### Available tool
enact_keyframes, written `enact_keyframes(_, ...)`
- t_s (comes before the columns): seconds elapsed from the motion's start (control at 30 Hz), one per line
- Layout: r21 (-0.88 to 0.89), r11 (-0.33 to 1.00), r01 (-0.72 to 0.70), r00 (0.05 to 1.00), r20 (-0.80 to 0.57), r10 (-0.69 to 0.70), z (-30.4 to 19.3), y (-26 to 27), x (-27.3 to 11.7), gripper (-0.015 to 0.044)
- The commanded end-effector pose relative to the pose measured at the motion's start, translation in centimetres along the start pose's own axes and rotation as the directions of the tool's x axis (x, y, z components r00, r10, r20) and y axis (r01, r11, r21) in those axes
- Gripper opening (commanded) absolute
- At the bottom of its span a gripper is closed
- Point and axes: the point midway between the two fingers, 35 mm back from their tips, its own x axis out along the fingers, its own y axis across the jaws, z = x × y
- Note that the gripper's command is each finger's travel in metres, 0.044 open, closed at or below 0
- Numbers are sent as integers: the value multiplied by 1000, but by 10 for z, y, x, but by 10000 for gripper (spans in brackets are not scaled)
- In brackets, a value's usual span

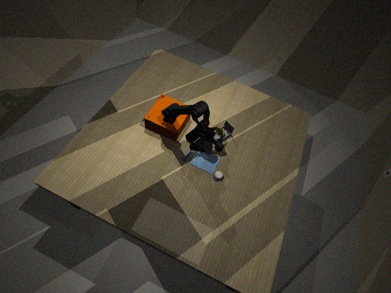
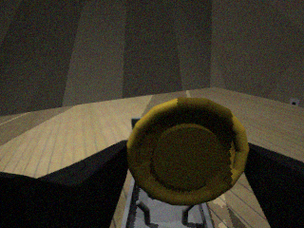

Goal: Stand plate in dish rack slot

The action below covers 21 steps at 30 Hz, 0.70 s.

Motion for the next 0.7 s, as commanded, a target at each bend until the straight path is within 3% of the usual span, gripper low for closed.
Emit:
enact_keyframes(0.0,-44,999,-19,999,26,20,2,8,-3,0)
enact_keyframes(0.67,-32,999,-17,1000,21,18,-18,8,4,0)
